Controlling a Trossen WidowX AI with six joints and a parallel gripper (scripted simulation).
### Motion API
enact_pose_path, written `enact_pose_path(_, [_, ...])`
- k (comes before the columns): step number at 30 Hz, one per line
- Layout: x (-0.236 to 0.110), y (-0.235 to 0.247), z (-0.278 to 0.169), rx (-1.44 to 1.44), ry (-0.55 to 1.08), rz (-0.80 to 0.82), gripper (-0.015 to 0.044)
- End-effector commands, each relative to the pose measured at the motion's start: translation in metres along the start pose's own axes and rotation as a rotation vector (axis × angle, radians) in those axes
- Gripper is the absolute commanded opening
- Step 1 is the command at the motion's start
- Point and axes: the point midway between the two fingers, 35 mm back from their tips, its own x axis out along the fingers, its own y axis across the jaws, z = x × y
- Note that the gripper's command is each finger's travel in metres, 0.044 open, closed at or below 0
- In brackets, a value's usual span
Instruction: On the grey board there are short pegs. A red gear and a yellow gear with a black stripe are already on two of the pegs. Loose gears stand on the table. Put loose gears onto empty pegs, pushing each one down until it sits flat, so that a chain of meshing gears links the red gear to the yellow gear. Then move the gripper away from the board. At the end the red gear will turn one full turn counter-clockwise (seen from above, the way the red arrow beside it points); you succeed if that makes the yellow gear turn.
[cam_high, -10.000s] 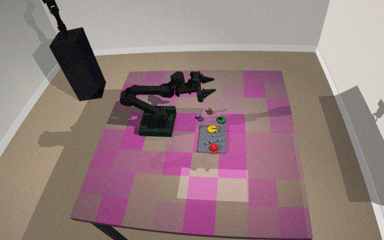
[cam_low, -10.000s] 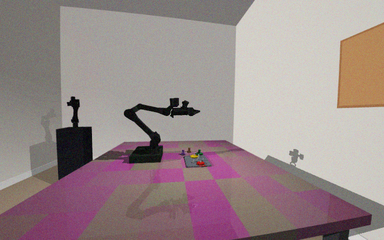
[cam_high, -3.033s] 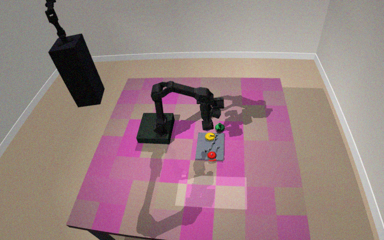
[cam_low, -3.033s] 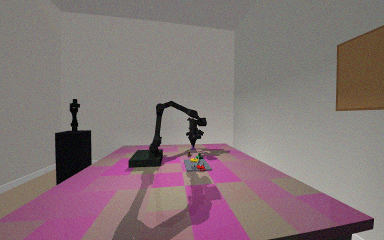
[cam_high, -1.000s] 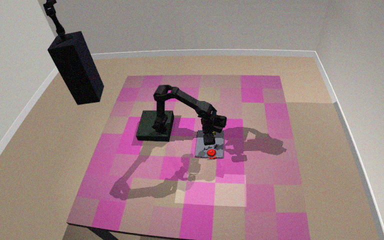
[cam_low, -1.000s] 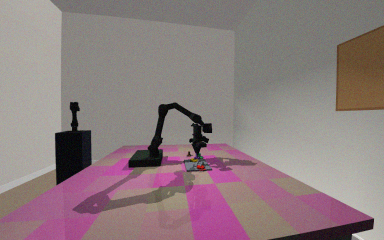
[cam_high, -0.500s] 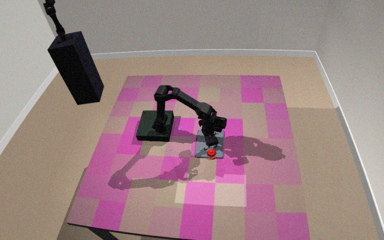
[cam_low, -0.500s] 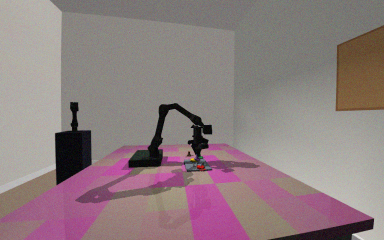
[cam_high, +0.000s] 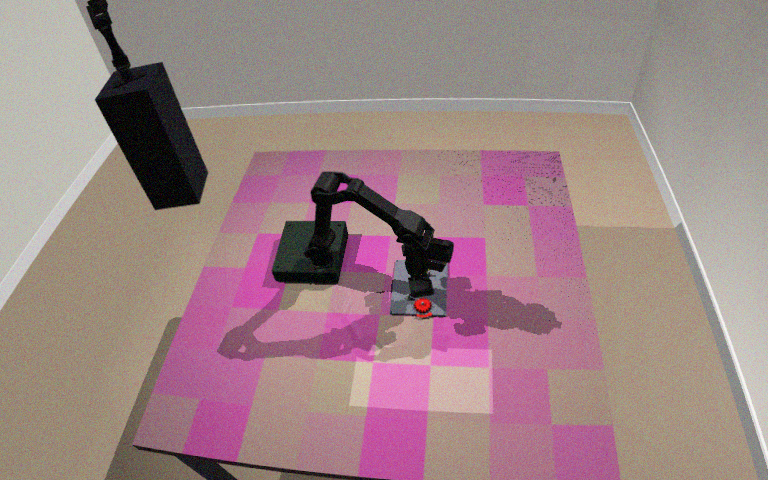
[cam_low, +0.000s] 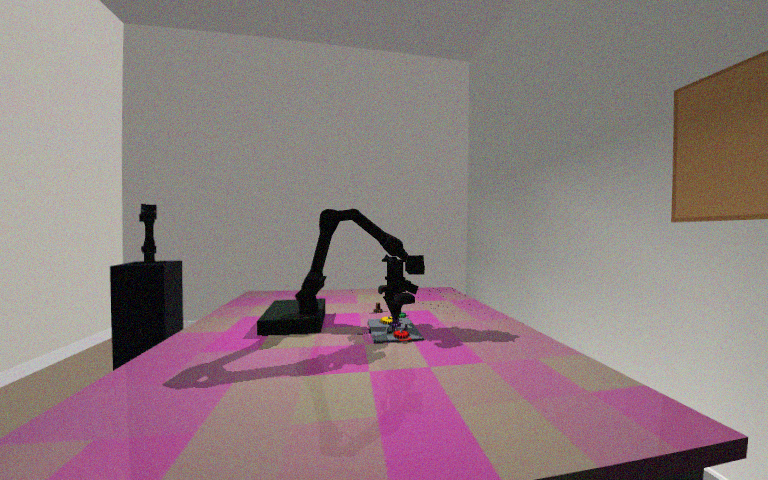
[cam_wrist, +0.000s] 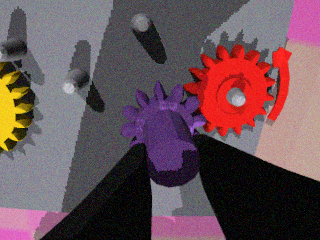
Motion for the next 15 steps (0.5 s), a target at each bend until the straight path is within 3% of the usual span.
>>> enact_pose_path(1, [0.0097,0.0012,-0.0032,0.107,0.013,0.002,0.0000])
enact_pose_path(9, [0.0137,0.0005,-0.0038,0.279,0.013,0.000,0.0000])
enact_pose_path(15, [0.0138,0.0004,-0.0032,0.240,0.013,0.001,0.0000])
